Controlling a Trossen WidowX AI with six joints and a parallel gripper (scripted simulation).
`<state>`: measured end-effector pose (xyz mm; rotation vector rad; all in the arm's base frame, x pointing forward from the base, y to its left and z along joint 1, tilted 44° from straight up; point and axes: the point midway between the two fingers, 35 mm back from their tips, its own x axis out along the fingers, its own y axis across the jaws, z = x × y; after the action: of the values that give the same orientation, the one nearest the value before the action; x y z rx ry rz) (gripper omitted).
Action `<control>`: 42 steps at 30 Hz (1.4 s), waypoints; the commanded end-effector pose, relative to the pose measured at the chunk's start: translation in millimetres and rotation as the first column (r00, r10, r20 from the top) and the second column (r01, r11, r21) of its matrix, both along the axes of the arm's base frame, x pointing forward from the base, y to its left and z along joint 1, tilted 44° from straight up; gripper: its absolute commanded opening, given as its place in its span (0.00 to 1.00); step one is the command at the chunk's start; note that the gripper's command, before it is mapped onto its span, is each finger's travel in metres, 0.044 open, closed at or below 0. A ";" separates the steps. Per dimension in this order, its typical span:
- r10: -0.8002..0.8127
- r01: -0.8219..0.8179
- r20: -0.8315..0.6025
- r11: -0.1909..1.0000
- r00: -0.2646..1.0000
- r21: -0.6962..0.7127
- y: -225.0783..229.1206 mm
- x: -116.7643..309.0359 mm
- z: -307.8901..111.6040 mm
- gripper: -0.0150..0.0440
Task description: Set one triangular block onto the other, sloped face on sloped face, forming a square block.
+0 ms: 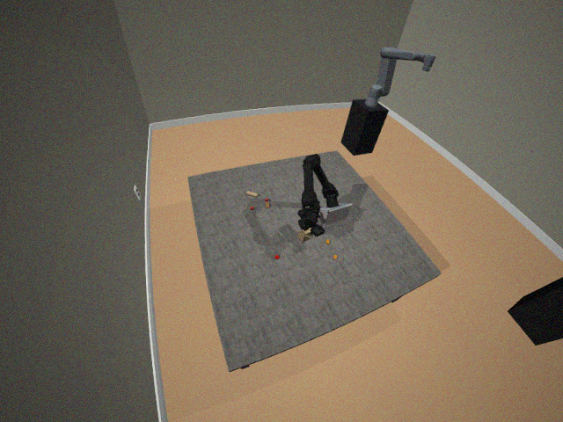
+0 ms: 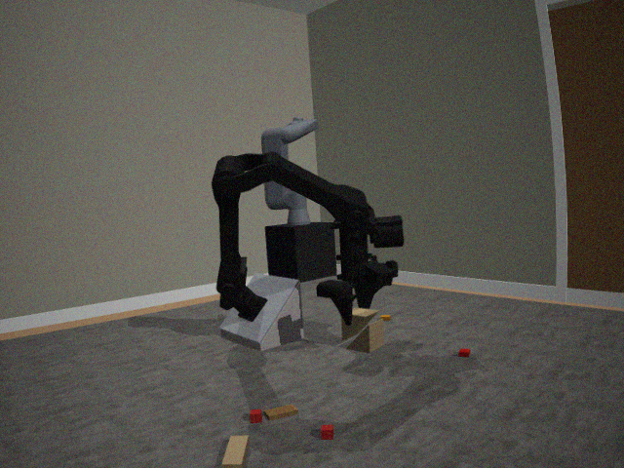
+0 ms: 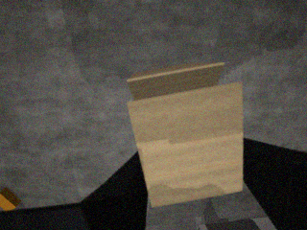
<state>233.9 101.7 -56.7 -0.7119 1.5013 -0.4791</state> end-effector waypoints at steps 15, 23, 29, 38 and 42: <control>0.006 -0.006 0.001 1.000 1.000 -0.005 -7.0 5.1 -8.4 0.25; 0.005 -0.005 0.001 1.000 1.000 -0.006 -9.2 6.7 -11.6 0.25; 0.006 -0.006 0.001 1.000 1.000 -0.006 -9.2 6.8 -11.6 0.25; 0.005 -0.005 0.001 1.000 1.000 -0.007 -9.7 7.0 -11.7 0.25; 0.005 -0.005 0.000 1.000 1.000 -0.006 -9.9 7.1 -11.6 0.25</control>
<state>240.3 92.1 -68.5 -0.7137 1.5014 -0.4826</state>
